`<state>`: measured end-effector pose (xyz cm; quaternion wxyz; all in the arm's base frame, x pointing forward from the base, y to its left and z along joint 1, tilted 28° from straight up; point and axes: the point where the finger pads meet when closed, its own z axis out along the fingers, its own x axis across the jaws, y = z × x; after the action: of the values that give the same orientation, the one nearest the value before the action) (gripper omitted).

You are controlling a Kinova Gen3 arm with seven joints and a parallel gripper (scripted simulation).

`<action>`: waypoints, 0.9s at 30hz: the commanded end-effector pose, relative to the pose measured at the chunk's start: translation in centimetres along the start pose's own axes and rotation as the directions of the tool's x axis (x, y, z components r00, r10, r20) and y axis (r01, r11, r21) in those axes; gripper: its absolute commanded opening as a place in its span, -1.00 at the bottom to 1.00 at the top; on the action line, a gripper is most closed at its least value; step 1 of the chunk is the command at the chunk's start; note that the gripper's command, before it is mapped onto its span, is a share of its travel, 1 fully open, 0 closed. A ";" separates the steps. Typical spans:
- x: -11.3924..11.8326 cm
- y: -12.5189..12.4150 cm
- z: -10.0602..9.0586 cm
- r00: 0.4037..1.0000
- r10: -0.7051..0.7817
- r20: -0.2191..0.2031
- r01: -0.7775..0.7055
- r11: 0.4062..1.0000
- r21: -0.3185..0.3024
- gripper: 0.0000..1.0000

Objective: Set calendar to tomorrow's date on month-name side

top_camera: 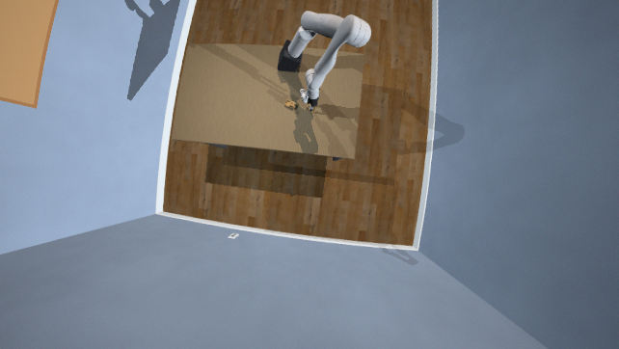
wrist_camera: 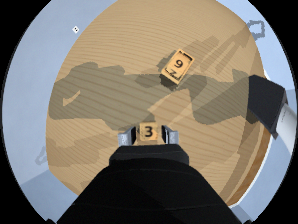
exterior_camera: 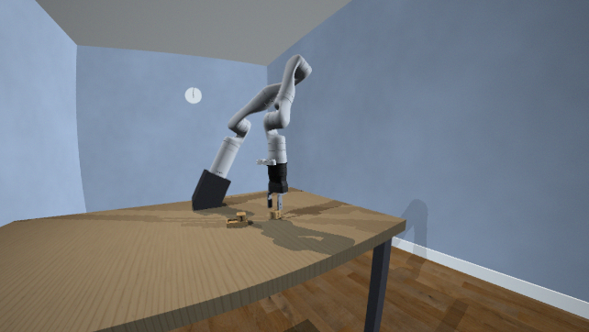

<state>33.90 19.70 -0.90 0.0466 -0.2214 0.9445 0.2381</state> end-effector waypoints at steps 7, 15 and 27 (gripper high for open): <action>0.0 0.0 -0.1 1.000 0.000 0.001 0.000 1.000 0.000 0.80; 0.0 0.0 -0.1 1.000 0.000 0.001 0.000 1.000 0.000 0.80; 0.0 0.0 0.2 1.000 0.000 0.001 0.000 1.000 0.000 0.80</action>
<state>33.96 19.77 -0.98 0.0476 -0.2213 0.9445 0.2380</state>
